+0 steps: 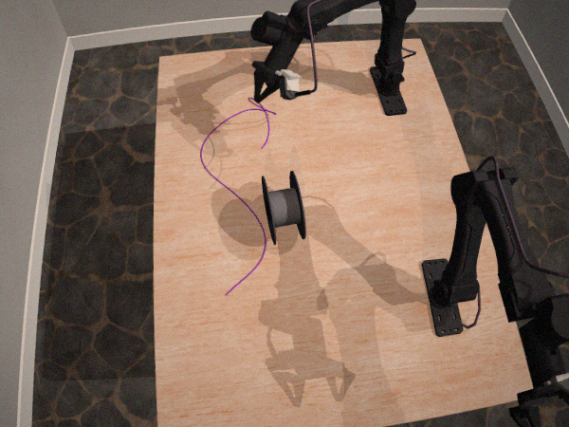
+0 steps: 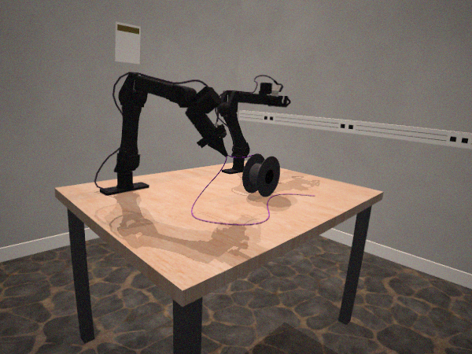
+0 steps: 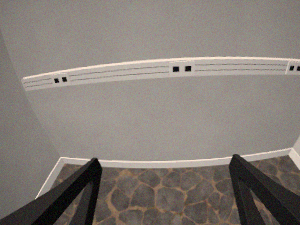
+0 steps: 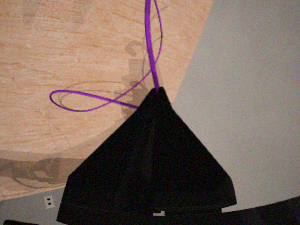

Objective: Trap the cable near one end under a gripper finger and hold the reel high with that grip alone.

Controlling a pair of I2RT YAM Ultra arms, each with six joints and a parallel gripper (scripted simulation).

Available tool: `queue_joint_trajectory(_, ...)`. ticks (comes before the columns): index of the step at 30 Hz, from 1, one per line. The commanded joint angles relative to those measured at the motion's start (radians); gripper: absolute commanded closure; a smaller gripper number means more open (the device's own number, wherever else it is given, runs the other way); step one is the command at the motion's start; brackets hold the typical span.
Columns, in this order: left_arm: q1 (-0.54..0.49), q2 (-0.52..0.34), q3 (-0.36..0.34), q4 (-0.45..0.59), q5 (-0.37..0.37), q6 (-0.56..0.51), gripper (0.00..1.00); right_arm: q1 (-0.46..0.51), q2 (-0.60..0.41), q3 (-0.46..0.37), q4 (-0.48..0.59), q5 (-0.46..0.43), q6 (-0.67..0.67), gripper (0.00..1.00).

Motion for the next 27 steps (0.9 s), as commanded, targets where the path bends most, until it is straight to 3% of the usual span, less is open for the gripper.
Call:
queue_joint_trajectory(1,-0.003,0.001,-0.008,0.013,-0.008,0.006,0.0,-0.004,0.005,0.004,-0.019,-0.015,-0.002,1.0)
queue_joint_trajectory(9,-0.003,0.001,-0.008,0.013,-0.008,0.006,0.0,-0.005,0.001,-0.019,-0.017,-0.015,-0.003,1.0)
queue_joint_trajectory(27,-0.003,0.001,-0.008,0.013,-0.008,0.006,0.0,-0.005,0.0,0.021,-0.018,-0.01,0.01,1.0)
